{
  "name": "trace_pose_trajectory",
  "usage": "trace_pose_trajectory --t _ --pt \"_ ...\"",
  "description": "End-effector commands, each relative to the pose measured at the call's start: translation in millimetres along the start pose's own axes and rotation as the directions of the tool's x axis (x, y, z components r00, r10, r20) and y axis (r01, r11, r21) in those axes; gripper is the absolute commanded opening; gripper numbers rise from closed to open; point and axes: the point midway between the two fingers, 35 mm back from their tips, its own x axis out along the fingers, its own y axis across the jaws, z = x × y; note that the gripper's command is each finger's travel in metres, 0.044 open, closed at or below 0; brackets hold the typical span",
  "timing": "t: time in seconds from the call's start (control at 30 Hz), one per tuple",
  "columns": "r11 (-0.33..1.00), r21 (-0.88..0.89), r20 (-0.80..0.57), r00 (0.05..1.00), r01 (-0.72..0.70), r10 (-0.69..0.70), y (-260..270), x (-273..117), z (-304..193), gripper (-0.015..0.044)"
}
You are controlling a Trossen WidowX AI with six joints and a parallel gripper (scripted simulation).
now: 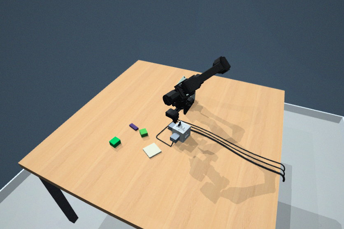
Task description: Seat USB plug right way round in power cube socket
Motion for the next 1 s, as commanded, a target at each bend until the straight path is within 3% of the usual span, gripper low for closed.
trace_pose_trajectory --t 0.0,0.97 --pt "1.0 0.016 -0.01 1.0 0.008 -0.007 -2.8 0.7 -0.3 0.044" --pt "1.0 0.016 -0.011 1.0 0.008 -0.007 -3.1 26.7 -1.0 0.044"
